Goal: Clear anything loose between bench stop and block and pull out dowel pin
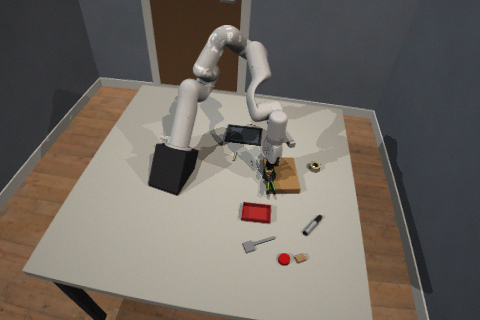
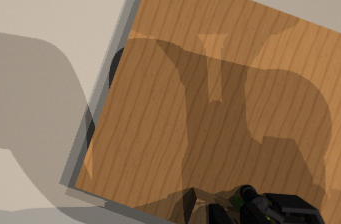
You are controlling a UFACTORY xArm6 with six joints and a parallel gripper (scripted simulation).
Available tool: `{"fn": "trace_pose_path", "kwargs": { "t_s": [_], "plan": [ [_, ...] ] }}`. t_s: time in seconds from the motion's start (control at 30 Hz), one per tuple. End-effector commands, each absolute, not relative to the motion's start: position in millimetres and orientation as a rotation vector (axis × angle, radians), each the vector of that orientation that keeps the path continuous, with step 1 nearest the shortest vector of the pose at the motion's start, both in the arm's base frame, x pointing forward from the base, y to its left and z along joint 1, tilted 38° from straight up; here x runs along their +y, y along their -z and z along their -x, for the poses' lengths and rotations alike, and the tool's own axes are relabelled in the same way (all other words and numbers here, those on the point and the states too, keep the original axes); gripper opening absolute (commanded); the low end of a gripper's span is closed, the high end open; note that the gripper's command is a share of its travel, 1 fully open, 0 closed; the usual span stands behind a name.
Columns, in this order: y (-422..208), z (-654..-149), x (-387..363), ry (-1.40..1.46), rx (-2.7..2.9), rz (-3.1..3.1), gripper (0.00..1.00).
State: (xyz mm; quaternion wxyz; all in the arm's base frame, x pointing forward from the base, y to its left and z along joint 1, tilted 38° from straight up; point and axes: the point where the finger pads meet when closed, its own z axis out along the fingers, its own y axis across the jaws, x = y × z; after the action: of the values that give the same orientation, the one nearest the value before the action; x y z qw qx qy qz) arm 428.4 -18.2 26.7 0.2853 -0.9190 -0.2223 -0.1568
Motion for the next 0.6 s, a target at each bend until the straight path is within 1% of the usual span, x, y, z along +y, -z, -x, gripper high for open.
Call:
{"fn": "trace_pose_path", "kwargs": {
  "t_s": [0.0,0.57],
  "plan": [
    [-27.5,-429.3,-19.0,0.407,-0.549,2.466,0.0],
    [-27.7,-429.3,-19.1,0.339,-0.337,2.489,0.0]
  ]
}}
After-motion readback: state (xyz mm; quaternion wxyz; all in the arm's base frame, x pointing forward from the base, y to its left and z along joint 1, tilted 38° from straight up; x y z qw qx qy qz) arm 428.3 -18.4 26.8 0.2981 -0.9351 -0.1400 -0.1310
